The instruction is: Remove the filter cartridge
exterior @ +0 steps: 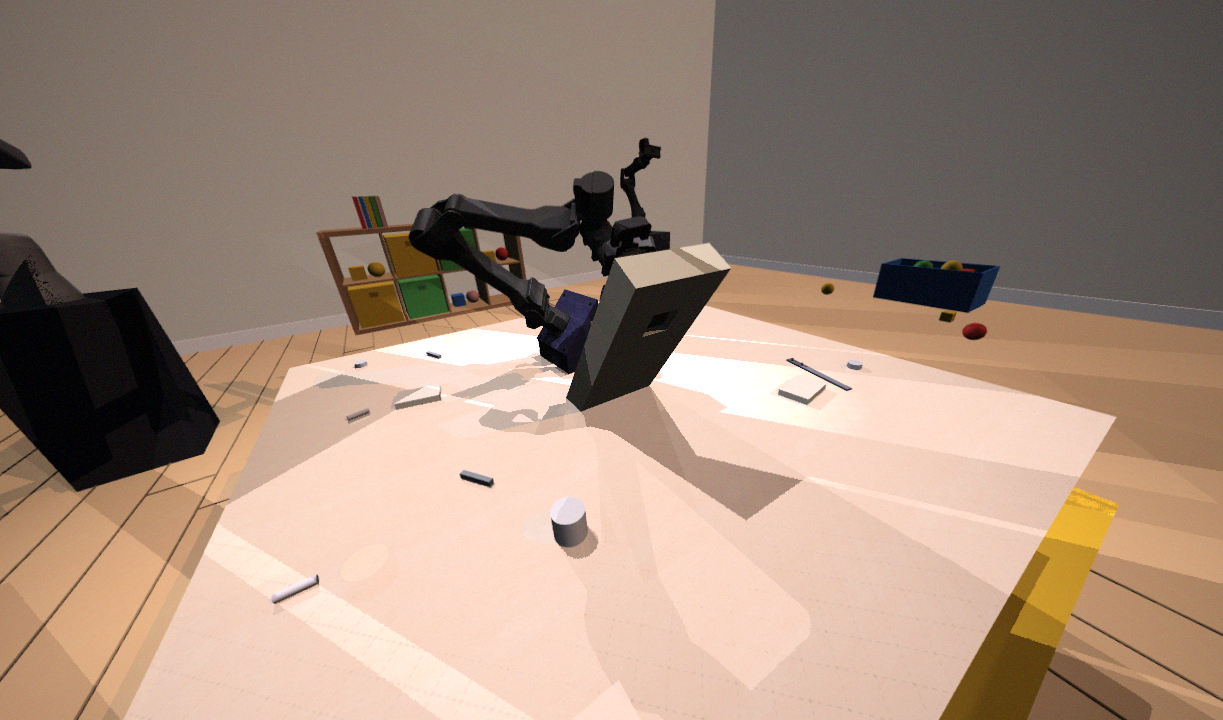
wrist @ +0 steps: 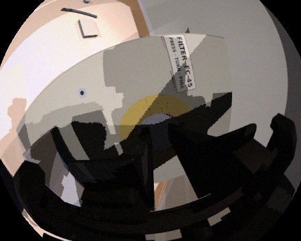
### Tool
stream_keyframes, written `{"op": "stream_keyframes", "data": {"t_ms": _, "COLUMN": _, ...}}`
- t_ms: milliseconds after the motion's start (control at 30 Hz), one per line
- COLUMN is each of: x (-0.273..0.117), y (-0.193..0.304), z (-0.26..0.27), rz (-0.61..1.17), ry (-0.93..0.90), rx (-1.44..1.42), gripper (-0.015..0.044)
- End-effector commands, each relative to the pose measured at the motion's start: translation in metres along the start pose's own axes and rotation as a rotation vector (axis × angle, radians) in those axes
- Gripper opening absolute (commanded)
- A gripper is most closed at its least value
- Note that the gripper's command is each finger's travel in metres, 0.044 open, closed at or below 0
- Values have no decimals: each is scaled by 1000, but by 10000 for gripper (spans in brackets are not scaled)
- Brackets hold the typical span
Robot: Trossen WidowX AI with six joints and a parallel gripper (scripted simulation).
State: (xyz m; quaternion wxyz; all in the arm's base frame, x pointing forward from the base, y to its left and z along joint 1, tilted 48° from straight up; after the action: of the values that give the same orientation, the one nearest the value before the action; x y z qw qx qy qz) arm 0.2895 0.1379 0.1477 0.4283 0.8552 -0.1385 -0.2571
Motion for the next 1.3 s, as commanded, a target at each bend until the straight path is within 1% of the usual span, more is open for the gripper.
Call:
{"op": "stream_keyframes", "data": {"t_ms": 0, "x": 7, "y": 2, "z": 0, "rz": -7, "ry": -8, "rx": -155, "gripper": 0}}
{"op": "stream_keyframes", "data": {"t_ms": 267, "x": 6, "y": 2, "z": 0, "rz": -8, "ry": -8, "rx": -419, "gripper": 0}}
{"op": "stream_keyframes", "data": {"t_ms": 467, "x": 1, "y": 1, "z": -1, "rz": -13, "ry": -11, "rx": -368, "gripper": 0}}
{"op": "stream_keyframes", "data": {"t_ms": 1033, "x": -69, "y": 1, "z": -1, "rz": -13, "ry": -12, "rx": -304, "gripper": 0}}
{"op": "stream_keyframes", "data": {"t_ms": 1267, "x": -72, "y": 2, "z": 0, "rz": -11, "ry": -10, "rx": -302, "gripper": 0}}
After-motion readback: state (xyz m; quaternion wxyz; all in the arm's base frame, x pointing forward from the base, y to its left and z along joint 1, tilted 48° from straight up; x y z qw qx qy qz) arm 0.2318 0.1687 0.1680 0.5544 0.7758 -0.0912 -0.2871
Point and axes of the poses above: the point midway between the two fingers, 35 mm back from their tips, its own x axis out along the fingers, its own z axis across the jaws, y = z × x, the point moved 7 cm from there along -x, back along the fingers, and after that the axes turned 14 degrees about -x, right-handed, at the moved point
